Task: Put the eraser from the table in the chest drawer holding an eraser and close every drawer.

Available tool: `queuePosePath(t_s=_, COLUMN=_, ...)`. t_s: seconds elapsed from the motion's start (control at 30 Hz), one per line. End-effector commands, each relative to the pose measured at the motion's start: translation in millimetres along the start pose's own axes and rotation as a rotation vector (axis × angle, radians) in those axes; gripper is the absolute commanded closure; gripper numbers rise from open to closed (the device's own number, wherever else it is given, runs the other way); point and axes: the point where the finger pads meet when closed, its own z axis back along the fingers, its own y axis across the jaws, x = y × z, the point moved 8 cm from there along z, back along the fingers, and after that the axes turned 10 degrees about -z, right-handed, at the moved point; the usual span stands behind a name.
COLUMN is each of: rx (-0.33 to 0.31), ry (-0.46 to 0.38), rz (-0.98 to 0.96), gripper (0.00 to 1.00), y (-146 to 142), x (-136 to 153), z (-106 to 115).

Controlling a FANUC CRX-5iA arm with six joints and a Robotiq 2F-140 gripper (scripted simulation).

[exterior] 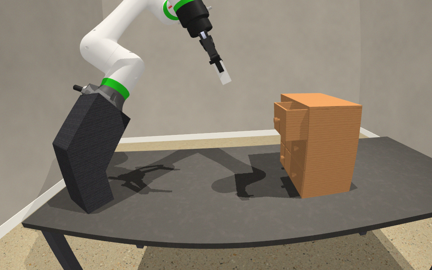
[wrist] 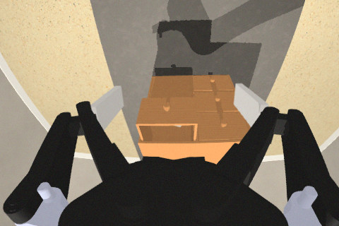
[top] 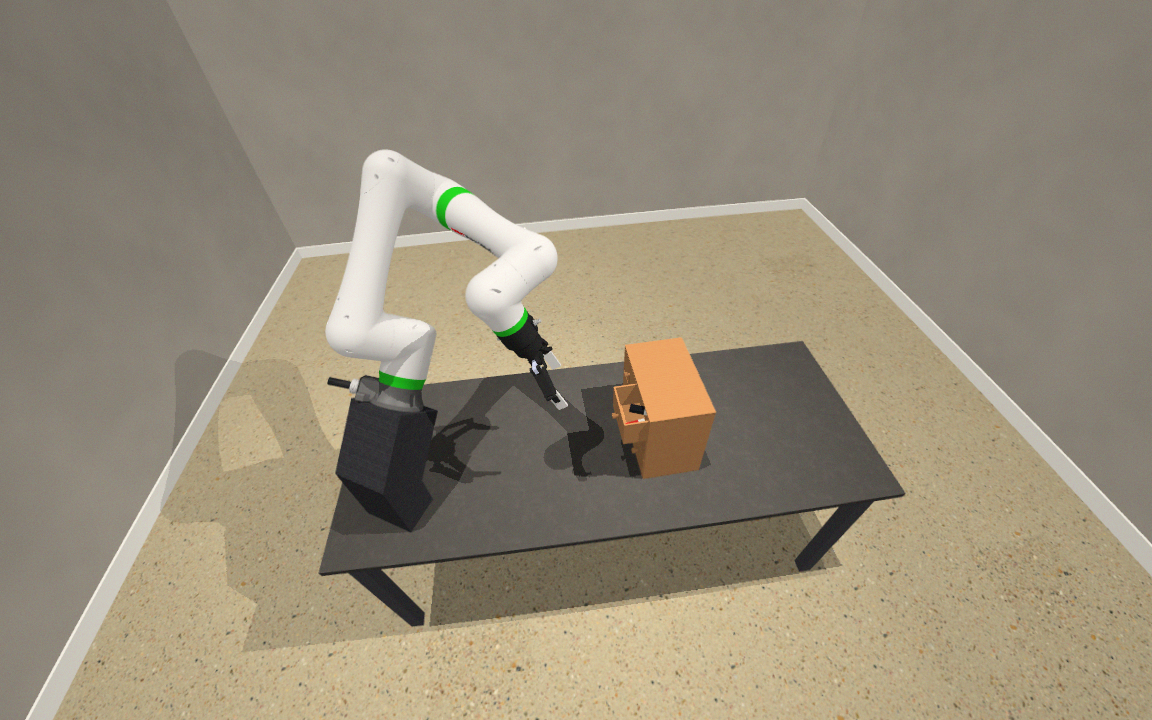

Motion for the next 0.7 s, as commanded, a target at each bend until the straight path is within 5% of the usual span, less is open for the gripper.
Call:
queuePosePath(t_s=0.0, rx=-0.033, ry=0.162, rz=0.000, gripper=0.00, y=3, x=16, z=5)
queuePosePath(t_s=0.37, rx=-0.062, ry=0.327, rz=0.000, gripper=0.00, y=6, x=31, z=7)
queuePosePath(t_s=0.67, rx=-0.070, ry=0.369, rz=-0.001, gripper=0.00, y=6, x=34, z=7)
